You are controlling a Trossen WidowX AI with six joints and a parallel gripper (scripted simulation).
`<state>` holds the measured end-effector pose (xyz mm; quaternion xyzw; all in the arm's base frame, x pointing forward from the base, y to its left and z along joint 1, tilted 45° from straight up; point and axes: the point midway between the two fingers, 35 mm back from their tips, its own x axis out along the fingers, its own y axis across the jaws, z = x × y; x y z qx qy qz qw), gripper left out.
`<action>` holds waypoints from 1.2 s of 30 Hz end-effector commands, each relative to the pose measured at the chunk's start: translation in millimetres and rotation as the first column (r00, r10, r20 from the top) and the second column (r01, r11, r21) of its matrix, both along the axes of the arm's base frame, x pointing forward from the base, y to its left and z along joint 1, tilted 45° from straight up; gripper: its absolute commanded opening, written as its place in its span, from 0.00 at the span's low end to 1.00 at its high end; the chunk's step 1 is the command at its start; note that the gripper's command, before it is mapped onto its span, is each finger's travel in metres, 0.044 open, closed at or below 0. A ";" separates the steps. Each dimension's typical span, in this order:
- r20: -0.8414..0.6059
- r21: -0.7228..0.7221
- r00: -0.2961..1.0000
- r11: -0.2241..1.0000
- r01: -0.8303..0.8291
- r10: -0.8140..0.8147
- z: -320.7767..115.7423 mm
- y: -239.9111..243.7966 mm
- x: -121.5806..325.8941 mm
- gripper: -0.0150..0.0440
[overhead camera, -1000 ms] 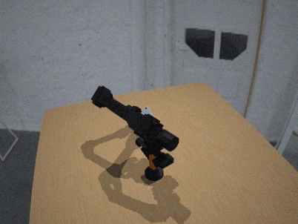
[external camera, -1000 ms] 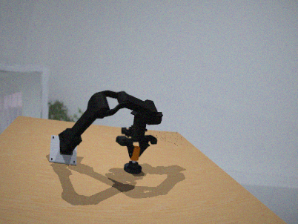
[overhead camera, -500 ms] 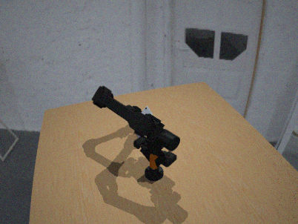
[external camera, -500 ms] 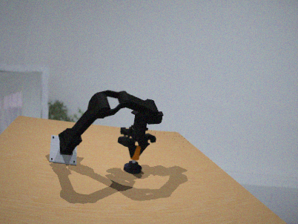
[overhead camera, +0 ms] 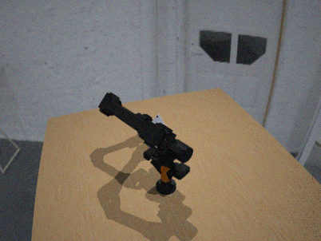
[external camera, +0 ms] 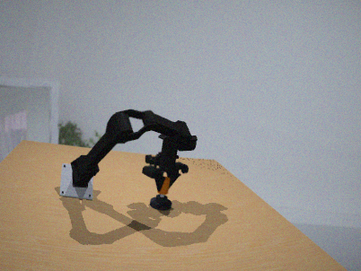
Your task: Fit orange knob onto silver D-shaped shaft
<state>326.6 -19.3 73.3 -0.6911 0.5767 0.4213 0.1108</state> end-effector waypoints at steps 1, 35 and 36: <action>0.000 0.000 1.000 1.000 -0.002 0.002 -0.3 0.0 0.4 0.25; -0.146 0.015 0.978 0.989 -0.150 0.150 0.1 0.0 1.0 0.25; -0.146 0.015 0.978 0.989 -0.150 0.150 -0.2 -0.3 0.9 0.25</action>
